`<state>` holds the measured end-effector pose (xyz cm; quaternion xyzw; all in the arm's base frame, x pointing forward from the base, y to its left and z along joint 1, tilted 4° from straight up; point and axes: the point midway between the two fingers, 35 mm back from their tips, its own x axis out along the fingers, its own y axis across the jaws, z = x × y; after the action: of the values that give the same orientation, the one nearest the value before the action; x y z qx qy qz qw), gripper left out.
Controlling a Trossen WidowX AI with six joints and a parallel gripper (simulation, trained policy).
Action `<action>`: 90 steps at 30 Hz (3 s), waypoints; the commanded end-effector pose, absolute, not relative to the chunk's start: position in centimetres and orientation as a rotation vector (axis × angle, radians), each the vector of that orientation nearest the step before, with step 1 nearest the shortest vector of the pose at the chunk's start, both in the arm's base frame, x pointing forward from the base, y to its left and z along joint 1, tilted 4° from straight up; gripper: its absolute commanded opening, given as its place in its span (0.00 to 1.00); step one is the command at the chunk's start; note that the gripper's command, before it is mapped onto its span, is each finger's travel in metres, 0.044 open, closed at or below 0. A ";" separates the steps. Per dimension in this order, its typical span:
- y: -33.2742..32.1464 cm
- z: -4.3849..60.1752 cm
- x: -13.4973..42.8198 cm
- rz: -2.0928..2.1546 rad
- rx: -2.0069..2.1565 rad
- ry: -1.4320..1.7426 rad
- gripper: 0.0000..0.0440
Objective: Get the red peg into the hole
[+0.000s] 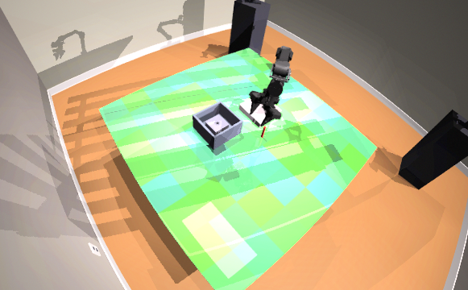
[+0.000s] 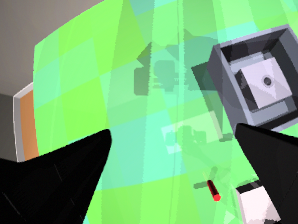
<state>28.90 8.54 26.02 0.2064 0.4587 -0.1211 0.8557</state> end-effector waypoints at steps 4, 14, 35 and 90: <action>9.4 21.1 25.2 -0.371 0.442 1.175 1.00; 10.0 15.3 20.3 -0.577 0.425 1.379 1.00; 10.0 5.8 18.7 -0.708 0.393 1.389 1.00; 1.4 13.8 23.9 -0.916 0.413 1.111 0.00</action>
<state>23.25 2.45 13.14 0.1782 0.5181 -0.4056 0.7317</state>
